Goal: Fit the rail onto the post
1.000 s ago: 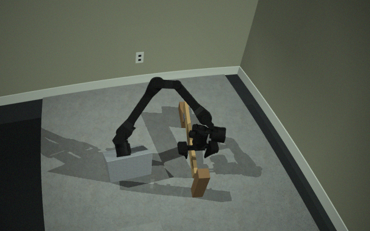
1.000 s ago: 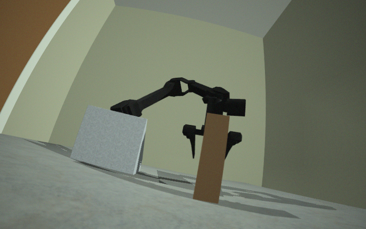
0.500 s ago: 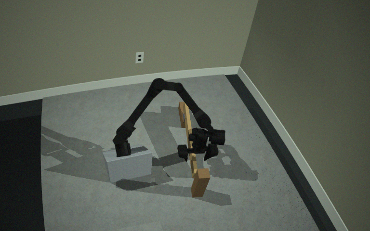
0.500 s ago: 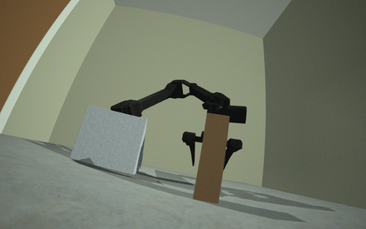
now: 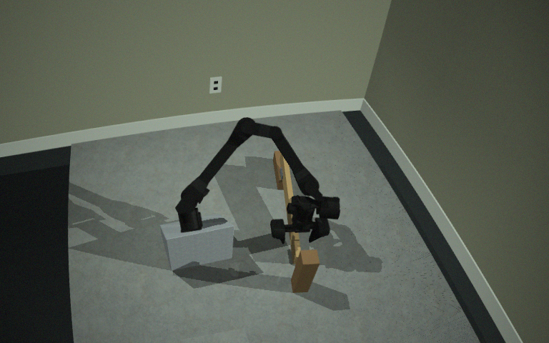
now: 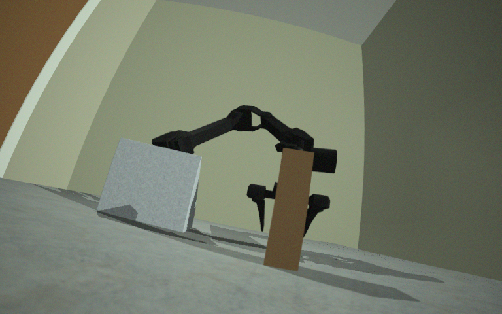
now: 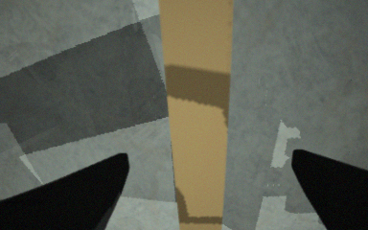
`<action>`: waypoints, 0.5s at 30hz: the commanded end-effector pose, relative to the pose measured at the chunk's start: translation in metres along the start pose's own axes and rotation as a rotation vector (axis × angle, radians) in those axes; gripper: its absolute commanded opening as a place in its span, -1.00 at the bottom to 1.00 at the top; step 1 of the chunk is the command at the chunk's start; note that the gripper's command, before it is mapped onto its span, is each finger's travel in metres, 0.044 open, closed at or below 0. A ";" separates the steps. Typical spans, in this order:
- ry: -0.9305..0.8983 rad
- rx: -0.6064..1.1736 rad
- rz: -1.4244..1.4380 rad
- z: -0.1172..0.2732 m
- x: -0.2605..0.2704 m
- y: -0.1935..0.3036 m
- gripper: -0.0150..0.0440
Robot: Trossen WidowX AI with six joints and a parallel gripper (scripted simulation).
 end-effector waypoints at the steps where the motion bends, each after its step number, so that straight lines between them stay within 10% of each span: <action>1: -0.009 -0.004 -0.011 -0.009 0.003 0.001 1.00; 8: -0.010 -0.005 -0.011 -0.018 0.004 0.001 1.00; 15: -0.010 -0.005 -0.011 -0.018 0.004 0.001 0.38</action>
Point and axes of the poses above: the point midway between the two fingers, 35 mm back from their tips, its own z axis back along the fingers, its own x axis across the jaws, y = z × x, the point moved 10 cm from there along z, back along the fingers, and after that the axes turned 6 degrees about -z, right-handed, at the moved point
